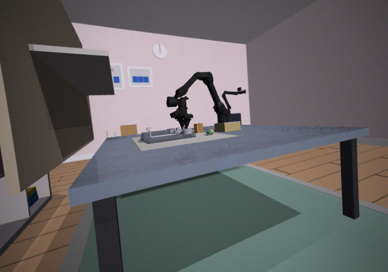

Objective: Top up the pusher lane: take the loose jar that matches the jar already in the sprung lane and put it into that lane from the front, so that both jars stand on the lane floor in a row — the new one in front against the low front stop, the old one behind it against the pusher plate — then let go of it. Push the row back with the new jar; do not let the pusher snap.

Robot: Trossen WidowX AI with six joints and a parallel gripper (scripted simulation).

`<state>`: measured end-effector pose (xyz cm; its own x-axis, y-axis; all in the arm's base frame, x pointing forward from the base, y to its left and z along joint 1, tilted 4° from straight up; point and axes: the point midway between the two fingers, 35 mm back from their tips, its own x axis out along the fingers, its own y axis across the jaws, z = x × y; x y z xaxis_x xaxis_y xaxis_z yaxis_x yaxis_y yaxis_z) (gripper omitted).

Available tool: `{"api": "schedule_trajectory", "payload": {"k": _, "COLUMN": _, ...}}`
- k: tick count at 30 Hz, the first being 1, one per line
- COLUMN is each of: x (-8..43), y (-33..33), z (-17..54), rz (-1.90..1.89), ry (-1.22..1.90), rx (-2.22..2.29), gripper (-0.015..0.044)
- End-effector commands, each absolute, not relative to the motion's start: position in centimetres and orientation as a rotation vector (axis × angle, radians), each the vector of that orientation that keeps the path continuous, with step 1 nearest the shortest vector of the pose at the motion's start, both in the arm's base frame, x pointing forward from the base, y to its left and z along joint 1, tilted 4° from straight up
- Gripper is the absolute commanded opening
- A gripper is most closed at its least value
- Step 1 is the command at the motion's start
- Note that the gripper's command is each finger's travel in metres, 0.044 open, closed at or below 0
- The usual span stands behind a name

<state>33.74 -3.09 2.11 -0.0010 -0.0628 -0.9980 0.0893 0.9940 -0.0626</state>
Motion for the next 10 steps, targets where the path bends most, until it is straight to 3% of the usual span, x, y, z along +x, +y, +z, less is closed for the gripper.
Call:
{"api": "schedule_trajectory", "payload": {"k": 1, "x": 33.1, "y": -3.0, "z": 2.4, "rz": -0.123, "ry": 1.566, "rx": 0.022, "gripper": 0.0303}}
{"api": "schedule_trajectory", "payload": {"k": 10, "x": 30.1, "y": -2.7, "z": 2.5, "rz": -0.123, "ry": 1.568, "rx": 0.022, "gripper": 0.0303}}
